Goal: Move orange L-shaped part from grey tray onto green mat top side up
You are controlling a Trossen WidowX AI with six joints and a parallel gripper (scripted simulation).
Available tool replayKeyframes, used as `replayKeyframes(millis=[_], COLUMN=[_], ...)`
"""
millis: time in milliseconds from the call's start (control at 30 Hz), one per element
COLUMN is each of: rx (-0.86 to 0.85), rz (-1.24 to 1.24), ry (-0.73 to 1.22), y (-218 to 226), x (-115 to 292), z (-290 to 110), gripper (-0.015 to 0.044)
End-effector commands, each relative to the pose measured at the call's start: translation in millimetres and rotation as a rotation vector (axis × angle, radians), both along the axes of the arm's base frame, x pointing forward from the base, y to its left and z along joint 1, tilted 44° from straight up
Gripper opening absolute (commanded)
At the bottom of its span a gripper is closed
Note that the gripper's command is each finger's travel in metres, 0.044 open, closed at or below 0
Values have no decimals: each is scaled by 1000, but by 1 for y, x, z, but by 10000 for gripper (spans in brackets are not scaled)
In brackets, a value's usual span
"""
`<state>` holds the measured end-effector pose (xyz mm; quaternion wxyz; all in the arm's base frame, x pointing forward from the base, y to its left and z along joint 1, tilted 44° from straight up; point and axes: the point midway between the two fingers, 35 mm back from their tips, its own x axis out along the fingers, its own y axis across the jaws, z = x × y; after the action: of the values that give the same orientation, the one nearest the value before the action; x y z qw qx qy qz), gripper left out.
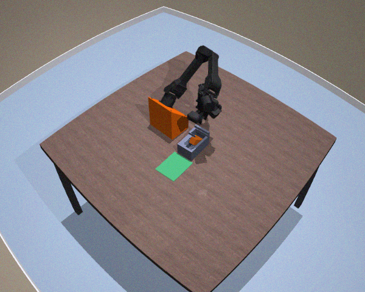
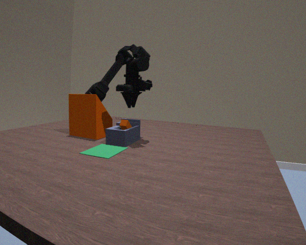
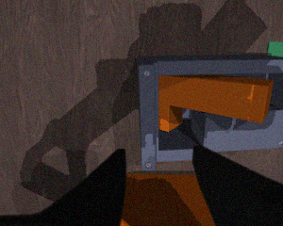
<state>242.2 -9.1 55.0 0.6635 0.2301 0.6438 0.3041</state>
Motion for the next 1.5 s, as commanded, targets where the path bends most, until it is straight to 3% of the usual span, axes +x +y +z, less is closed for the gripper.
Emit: replayKeyframes(millis=[0, 167, 300, 767, 1467], rx=[0, 0, -4, -24, -24], rz=[-1, -1, -122, -1113, -1126], ry=[1, 1, 118, 1073, 1085], y=[0, 0, -6, -55, -47], x=[0, 0, 3, 20, 20], z=[0, 0, -5, -48, -57], gripper=[180, 180, 280, 280, 280])
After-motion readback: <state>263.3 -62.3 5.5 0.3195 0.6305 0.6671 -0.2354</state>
